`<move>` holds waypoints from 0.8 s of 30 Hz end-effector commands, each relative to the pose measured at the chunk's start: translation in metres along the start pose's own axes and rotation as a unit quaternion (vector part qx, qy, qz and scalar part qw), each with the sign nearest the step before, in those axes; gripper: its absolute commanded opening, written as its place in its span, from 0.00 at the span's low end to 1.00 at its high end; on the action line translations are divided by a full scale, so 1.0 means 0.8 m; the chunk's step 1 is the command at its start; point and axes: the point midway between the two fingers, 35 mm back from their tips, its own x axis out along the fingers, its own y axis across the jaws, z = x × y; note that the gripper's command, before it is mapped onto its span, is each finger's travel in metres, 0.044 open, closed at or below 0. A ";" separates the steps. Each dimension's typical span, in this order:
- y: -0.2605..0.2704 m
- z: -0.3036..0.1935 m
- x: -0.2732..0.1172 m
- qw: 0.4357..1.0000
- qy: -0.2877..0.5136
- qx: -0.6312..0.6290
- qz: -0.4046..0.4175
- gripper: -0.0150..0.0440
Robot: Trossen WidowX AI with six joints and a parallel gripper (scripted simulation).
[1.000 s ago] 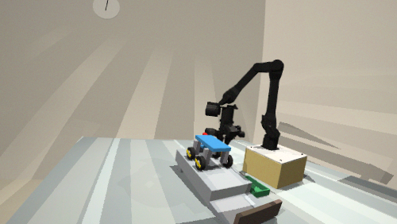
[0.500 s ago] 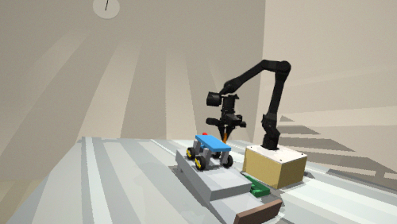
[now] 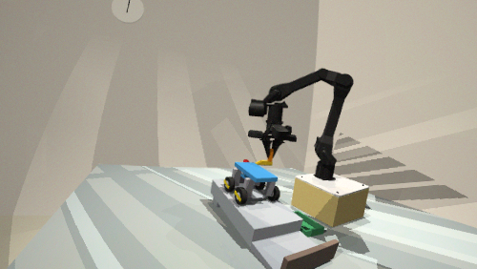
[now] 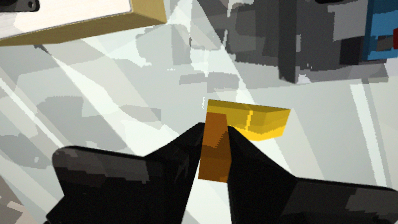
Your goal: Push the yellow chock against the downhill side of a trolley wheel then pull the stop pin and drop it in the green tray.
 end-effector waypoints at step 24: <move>0.000 -0.001 -0.012 0.952 0.002 0.306 -0.004 0.25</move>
